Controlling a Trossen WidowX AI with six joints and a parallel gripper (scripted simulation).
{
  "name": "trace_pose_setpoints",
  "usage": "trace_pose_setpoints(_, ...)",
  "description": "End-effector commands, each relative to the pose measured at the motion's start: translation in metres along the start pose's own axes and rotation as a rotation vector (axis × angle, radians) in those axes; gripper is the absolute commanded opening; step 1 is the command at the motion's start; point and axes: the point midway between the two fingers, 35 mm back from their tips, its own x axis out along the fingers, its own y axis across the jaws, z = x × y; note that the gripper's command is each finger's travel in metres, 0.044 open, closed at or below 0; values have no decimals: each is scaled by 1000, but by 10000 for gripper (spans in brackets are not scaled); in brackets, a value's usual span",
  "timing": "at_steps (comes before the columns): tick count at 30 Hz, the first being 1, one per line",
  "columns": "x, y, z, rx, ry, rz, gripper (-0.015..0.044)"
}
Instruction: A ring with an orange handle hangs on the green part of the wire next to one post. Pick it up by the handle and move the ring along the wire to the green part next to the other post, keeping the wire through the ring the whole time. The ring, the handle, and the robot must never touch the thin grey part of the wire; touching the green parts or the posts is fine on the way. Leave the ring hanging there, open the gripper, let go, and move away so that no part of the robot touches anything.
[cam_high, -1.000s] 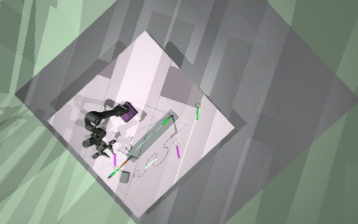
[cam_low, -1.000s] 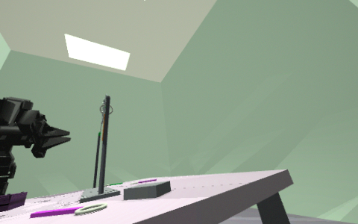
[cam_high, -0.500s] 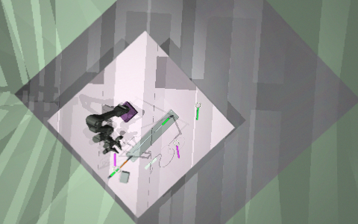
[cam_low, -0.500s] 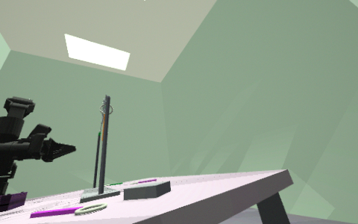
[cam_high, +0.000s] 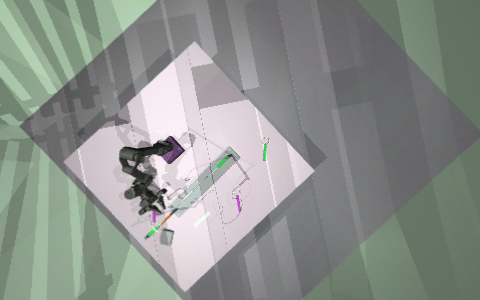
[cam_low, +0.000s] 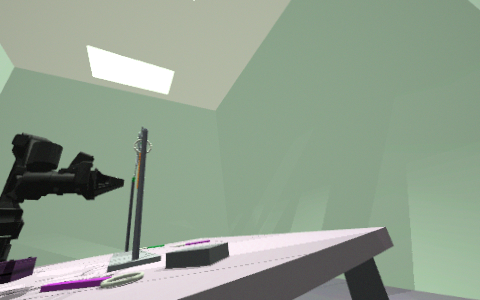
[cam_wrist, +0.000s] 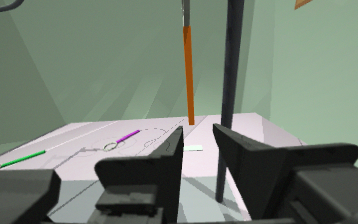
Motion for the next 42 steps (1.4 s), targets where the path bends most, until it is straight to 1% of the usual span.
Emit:
trace_pose_setpoints(1, 5, -1, 2, 2, -1, -3, 160)
trace_pose_setpoints(42, 69, 1, 4, 2, -6, -4, 160)
